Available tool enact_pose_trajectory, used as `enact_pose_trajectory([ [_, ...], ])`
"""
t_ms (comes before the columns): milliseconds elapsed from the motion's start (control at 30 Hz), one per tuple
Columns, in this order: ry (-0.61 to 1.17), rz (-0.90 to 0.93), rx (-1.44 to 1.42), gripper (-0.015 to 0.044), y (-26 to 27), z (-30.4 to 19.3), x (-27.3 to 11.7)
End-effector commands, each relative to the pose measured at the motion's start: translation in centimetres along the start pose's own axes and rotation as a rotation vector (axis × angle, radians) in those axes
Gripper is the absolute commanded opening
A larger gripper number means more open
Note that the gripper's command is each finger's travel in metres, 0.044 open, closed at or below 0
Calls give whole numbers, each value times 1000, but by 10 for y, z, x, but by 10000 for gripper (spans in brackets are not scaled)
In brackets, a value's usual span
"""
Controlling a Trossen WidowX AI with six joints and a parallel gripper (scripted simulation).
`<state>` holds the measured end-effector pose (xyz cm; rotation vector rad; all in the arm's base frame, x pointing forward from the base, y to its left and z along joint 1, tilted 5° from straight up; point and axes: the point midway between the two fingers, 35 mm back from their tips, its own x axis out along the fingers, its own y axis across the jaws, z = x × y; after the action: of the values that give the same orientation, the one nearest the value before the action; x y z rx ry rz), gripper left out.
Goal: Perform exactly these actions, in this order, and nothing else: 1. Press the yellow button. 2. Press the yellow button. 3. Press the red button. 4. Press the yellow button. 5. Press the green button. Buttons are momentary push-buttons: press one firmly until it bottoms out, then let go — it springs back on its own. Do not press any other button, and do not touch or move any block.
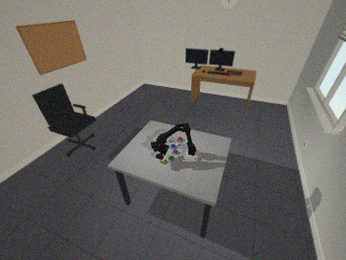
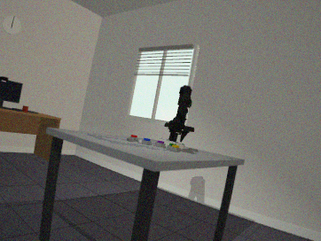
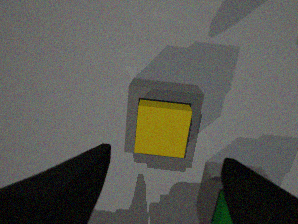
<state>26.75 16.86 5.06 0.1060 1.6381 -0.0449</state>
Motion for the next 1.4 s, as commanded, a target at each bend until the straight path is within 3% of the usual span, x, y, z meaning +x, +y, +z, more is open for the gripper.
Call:
enact_pose_trajectory([
  [0, -12, 10, 4, 59, 1, 1, 2],
  [67, -12, 10, 4, 20, 1, 1, 2],
  [1367, -12, 11, 4, 20, 1, 1, 34],
])
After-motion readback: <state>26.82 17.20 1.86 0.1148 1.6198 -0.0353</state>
